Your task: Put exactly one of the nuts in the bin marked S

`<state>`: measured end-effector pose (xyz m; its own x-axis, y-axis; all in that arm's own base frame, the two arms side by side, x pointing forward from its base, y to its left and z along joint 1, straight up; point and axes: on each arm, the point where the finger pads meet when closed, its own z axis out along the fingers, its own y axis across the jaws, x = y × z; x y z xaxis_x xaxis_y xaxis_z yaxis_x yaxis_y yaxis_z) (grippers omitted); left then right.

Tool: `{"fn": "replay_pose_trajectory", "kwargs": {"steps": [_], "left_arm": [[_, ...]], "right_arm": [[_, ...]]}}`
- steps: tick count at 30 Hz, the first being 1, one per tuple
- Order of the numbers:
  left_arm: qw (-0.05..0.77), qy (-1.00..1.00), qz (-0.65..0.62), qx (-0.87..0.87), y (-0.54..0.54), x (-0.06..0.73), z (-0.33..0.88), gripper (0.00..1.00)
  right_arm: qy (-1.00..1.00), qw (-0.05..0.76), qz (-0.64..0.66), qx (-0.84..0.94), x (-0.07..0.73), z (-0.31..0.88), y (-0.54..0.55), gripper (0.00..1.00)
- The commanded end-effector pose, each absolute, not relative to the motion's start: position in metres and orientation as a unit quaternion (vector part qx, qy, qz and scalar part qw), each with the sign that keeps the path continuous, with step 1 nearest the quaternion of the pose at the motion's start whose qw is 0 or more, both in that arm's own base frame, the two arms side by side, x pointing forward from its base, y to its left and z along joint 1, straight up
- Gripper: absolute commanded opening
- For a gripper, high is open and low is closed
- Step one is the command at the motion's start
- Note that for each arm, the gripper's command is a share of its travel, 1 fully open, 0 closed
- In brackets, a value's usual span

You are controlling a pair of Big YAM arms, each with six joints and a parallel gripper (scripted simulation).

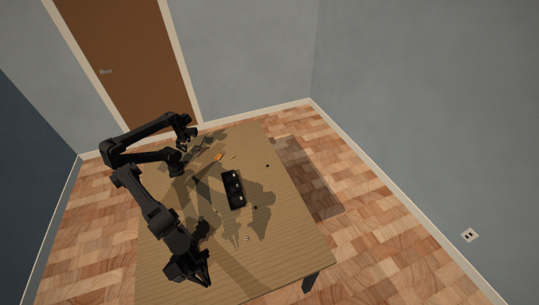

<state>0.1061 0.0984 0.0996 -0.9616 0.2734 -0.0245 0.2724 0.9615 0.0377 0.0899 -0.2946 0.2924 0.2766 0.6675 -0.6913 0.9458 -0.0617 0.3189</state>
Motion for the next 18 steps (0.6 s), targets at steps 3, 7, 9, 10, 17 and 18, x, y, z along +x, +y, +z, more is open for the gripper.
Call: {"fn": "replay_pose_trajectory", "kwargs": {"steps": [3, 7, 9, 10, 17, 18], "left_arm": [[0.017, 0.991, 0.019, 0.131, 0.101, 0.106, 0.102, 1.0], [0.017, 0.991, 0.019, 0.131, 0.101, 0.106, 0.102, 1.0], [0.017, 0.991, 0.019, 0.131, 0.101, 0.106, 0.102, 1.0], [0.017, 0.991, 0.019, 0.131, 0.101, 0.106, 0.102, 1.0], [0.017, 0.991, 0.019, 0.131, 0.101, 0.106, 0.102, 1.0], [0.017, 0.991, 0.019, 0.131, 0.101, 0.106, 0.102, 1.0]], "right_arm": [[0.567, 0.391, -0.19, 0.7, 0.091, 0.292, -0.296, 0.09], [0.569, 0.386, -0.188, 0.701, 0.091, 0.256, -0.298, 0.09], [0.57, 0.382, -0.187, 0.703, 0.092, 0.236, -0.299, 0.09], [0.57, 0.382, -0.187, 0.703, 0.092, 0.228, -0.299, 0.09], [0.605, 0.38, -0.16, 0.681, 0.125, 0.257, -0.294, 0.09], [0.632, 0.373, -0.149, 0.663, 0.134, 0.258, -0.292, 0.09]]}}
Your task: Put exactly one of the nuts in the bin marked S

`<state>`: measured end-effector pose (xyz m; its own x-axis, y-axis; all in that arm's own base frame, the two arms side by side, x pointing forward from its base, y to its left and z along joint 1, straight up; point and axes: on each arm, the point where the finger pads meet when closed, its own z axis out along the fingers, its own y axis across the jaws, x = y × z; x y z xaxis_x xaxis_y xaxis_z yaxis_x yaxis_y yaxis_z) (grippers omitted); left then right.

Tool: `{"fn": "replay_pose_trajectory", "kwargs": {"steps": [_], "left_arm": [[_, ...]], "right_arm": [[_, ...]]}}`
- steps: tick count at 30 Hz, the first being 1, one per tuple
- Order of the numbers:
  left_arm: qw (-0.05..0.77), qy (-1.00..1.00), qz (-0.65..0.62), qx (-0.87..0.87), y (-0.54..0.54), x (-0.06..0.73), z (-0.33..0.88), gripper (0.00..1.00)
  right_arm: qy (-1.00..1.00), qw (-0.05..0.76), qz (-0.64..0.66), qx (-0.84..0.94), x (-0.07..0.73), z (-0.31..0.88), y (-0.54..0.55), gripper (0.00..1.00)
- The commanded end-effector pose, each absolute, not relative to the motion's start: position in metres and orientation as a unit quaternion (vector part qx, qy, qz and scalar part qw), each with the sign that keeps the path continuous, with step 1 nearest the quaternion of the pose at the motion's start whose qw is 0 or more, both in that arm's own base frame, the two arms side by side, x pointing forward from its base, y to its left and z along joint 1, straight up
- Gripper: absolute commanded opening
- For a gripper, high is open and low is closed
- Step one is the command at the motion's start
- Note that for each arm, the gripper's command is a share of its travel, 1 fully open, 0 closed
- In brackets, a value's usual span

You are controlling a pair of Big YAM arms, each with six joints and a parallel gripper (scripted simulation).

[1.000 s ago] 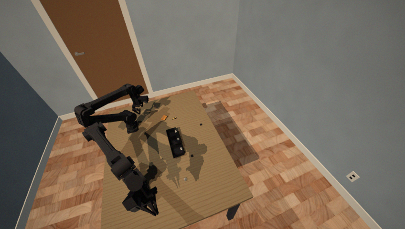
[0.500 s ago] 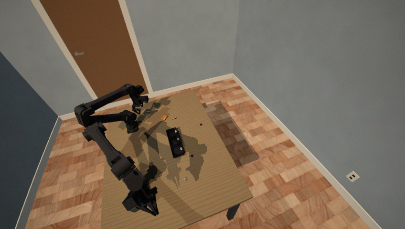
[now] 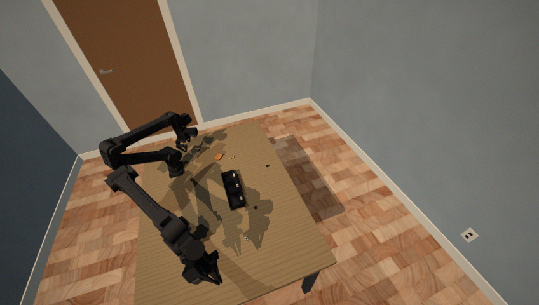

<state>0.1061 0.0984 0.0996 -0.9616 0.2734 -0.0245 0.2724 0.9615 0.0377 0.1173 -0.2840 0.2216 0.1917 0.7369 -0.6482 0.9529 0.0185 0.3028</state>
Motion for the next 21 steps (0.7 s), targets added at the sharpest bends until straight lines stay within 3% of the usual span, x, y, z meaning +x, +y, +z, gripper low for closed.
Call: {"fn": "replay_pose_trajectory", "kwargs": {"steps": [1, 21], "left_arm": [[0.017, 0.991, 0.019, 0.131, 0.101, 0.106, 0.102, 1.0], [0.017, 0.991, 0.019, 0.131, 0.101, 0.106, 0.102, 1.0]], "right_arm": [[0.647, 0.367, -0.138, 0.654, 0.142, 0.258, -0.29, 0.09], [0.763, 0.308, -0.052, 0.566, 0.266, 0.264, -0.232, 0.09]]}}
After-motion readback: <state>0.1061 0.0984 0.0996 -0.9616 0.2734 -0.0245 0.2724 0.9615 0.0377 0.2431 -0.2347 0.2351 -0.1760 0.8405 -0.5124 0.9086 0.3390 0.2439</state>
